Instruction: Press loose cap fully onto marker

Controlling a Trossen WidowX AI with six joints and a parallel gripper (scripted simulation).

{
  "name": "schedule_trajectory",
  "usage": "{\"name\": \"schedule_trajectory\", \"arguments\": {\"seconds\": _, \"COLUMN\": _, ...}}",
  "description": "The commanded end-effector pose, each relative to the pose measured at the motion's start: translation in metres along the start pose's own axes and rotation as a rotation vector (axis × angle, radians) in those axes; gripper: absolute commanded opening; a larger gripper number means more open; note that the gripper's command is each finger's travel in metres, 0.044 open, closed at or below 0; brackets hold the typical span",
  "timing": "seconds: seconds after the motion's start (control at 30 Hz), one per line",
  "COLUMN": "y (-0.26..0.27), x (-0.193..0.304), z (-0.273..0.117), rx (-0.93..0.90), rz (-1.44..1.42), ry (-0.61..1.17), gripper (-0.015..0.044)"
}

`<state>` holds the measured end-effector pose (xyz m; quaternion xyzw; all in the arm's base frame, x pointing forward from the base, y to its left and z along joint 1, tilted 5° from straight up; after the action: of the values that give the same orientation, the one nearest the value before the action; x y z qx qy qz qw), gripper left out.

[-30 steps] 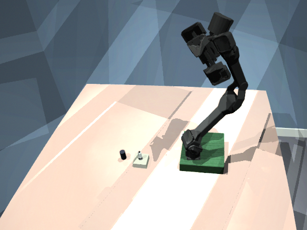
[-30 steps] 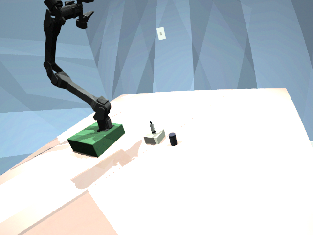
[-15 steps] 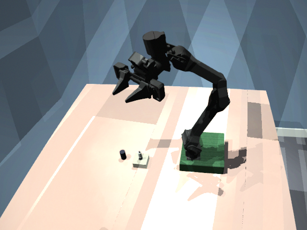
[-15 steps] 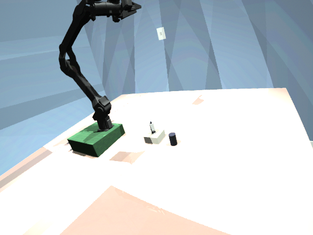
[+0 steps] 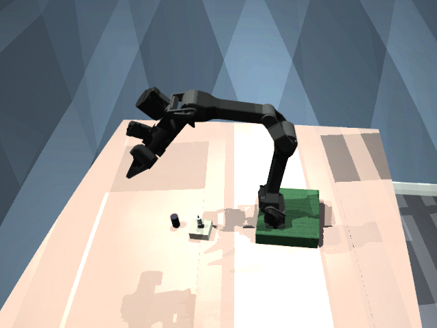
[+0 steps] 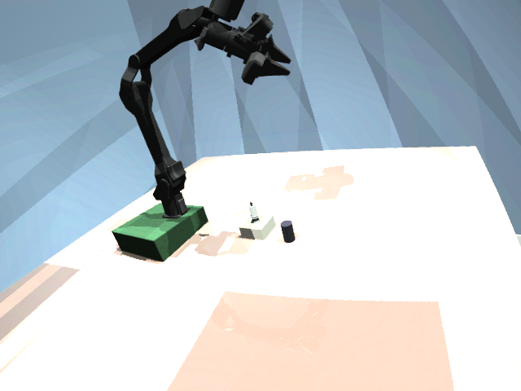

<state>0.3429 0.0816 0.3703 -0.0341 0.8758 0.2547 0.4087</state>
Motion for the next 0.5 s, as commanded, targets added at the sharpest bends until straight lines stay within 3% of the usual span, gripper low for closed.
{"name": "schedule_trajectory", "arguments": {"seconds": 0.0, "y": -0.053, "x": 0.026, "z": 0.039, "rx": 0.157, "rz": 0.292, "ry": 0.134, "gripper": 0.0246}}
{"name": "schedule_trajectory", "arguments": {"seconds": 0.27, "y": -0.150, "x": 0.096, "z": 0.088, "rx": 0.555, "rz": 0.877, "ry": 0.329, "gripper": 0.0246}}
{"name": "schedule_trajectory", "arguments": {"seconds": 0.47, "y": -0.200, "x": 0.153, "z": 0.098, "rx": 0.864, "rz": 1.198, "ry": 0.403, "gripper": 0.0246}}
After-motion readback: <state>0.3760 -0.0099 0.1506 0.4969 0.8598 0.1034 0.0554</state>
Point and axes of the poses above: the point midway between the two fingers, 35 mm back from their tips, its own z axis out along the fingers, its own y axis across the jaws, x = y × z, the point moved 1 cm from there along -z, back along the fingers, and after that the axes turned 10 degrees about -z, right-handed, at the moved point
